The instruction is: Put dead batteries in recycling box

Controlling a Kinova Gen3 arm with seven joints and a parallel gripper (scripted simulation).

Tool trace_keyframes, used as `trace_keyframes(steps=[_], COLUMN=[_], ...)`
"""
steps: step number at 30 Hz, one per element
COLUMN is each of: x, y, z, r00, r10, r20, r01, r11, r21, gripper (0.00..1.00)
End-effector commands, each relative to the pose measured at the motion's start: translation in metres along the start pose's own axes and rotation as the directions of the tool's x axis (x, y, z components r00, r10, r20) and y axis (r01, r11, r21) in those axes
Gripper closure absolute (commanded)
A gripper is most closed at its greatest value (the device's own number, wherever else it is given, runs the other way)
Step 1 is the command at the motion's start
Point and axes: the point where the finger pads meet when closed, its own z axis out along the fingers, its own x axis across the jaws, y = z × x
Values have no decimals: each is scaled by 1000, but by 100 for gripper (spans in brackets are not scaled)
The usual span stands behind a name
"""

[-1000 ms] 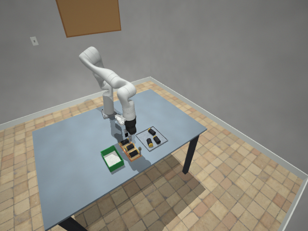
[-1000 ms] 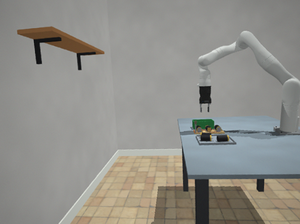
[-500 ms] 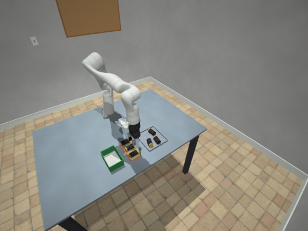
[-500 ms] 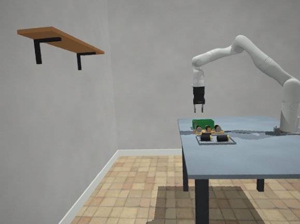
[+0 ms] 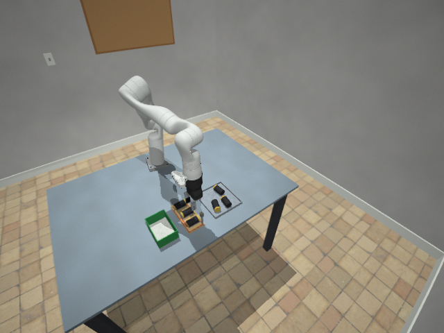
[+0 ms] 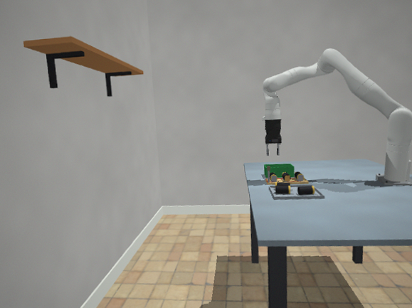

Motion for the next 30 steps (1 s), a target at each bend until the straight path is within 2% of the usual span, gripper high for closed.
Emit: trace_keyframes(steps=[1,30], x=[-1,0], y=[0,0], z=[-1,-1], r00=[1000,998], r10=[1,70], r20=[2,2], r01=[-1,-70], r11=[1000,998], r21=[1,0], gripper=[10,10])
